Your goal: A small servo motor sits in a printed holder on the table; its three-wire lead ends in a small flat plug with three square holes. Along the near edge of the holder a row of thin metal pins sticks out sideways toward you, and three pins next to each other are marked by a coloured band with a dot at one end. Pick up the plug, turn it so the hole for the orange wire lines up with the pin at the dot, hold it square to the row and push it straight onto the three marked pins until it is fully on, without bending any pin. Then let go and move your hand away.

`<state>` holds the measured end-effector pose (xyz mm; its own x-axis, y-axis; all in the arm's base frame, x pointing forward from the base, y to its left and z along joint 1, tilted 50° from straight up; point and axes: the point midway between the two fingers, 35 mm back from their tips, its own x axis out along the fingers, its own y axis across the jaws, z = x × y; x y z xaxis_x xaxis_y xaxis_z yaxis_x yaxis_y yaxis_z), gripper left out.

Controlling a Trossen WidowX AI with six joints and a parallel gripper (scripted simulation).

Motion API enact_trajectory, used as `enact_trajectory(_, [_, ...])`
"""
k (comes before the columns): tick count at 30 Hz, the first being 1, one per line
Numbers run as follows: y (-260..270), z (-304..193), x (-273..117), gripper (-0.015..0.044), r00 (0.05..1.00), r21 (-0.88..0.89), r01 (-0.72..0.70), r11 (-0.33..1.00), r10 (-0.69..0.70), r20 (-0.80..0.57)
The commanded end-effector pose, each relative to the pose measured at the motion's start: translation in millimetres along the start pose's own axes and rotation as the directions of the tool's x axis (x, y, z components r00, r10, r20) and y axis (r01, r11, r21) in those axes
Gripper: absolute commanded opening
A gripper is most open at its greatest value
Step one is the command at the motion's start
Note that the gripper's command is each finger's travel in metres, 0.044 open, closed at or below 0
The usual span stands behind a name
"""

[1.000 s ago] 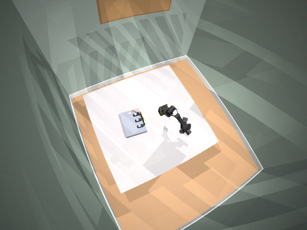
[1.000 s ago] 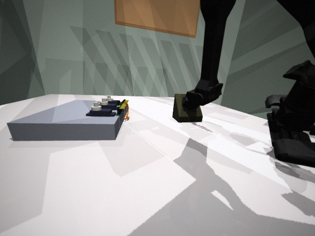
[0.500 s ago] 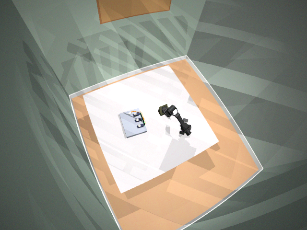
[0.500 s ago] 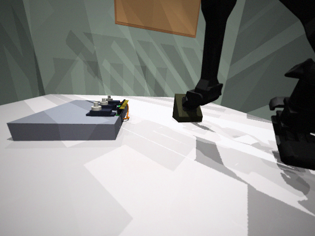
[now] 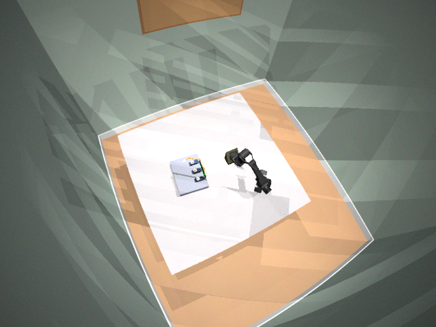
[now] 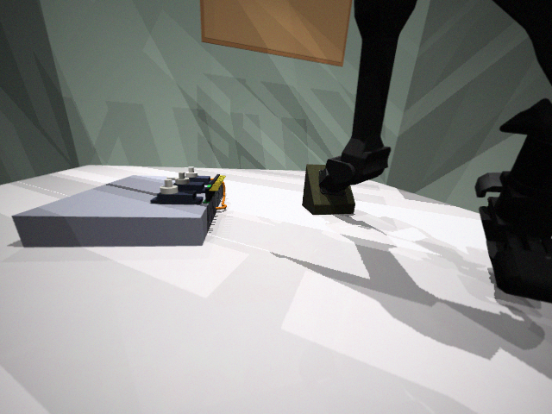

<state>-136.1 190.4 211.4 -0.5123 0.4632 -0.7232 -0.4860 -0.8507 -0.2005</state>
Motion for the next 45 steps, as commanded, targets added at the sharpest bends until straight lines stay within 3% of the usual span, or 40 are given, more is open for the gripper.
enact_trajectory(1, [-4.8,2.1,-2.5,0.0115,1.0,-0.001,0.021,1.0,-0.021,0.008])
enact_trajectory(32, [-56.7,0.1,-29.1,0.0115,0.97,0.138,0.232,0.963,-0.239,0.036])
enact_trajectory(45, [-96.6,-14.3,-50.1,0.0115,0.913,0.247,0.392,0.886,-0.407,0.011])
